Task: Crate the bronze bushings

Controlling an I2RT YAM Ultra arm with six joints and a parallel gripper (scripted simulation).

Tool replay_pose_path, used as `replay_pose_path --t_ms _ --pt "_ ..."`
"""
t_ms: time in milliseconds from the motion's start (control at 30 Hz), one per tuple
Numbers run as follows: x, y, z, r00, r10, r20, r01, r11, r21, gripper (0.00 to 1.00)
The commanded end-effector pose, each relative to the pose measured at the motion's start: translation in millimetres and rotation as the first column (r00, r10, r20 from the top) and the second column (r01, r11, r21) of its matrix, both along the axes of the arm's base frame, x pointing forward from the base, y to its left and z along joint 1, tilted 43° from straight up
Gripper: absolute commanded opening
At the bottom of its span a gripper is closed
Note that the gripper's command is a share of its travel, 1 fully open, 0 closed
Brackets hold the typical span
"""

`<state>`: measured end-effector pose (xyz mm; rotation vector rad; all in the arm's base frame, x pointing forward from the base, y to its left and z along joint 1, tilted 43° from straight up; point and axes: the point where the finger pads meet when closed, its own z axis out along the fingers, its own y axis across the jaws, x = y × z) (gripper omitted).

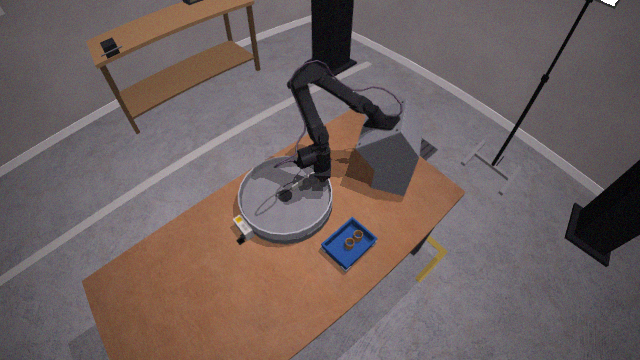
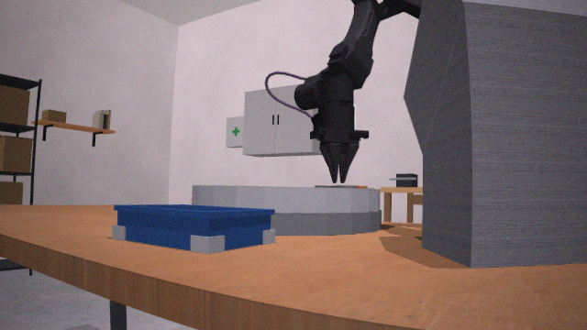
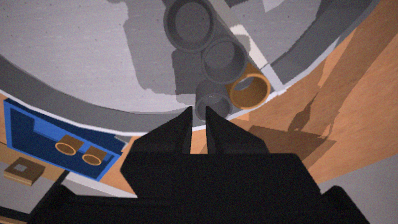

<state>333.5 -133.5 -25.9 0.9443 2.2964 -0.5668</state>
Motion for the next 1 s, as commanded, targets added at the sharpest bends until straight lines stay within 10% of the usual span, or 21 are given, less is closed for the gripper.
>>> replay_pose_path --t_ms 0,967 --pt "-0.7 4.6 -0.8 1.000 0.020 0.000 -0.020 1.000 -0.006 0.15" --pt "-1.0 4.8 -1.3 1.000 0.020 0.001 -0.020 1.000 -0.006 0.15"
